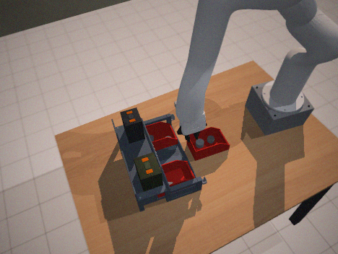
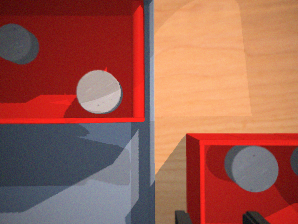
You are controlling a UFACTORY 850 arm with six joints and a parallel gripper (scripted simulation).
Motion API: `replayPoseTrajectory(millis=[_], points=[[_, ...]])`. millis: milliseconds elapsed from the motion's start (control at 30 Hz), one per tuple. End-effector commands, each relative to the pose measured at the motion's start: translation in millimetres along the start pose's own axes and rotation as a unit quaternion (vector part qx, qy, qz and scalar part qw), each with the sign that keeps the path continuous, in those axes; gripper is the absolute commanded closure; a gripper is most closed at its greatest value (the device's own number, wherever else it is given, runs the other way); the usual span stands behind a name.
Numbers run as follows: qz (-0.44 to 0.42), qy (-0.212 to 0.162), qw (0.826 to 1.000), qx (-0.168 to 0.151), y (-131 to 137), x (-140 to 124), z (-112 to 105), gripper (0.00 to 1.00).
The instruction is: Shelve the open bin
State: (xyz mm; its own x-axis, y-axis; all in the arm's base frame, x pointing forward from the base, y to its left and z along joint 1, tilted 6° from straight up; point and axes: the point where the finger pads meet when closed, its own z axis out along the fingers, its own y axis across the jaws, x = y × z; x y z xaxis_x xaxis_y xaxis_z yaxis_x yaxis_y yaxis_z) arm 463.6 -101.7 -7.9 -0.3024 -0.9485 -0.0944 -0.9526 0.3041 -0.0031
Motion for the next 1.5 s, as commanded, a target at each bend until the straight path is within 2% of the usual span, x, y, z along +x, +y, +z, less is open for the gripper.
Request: replayPoseTrajectory(millis=[0,300,467,867,1033,1467], points=[[0.000,-0.001,1.000,0.002,-1,0,4,0.66],[0.000,-0.001,1.000,0.002,-1,0,4,0.66],[0.000,-0.001,1.000,0.002,-1,0,14,0.66],[0.000,-0.001,1.000,0.002,-1,0,14,0.66],[0.000,-0.001,1.000,0.002,-1,0,23,0.66],[0.000,0.000,1.000,0.001,-1,0,25,0.66]])
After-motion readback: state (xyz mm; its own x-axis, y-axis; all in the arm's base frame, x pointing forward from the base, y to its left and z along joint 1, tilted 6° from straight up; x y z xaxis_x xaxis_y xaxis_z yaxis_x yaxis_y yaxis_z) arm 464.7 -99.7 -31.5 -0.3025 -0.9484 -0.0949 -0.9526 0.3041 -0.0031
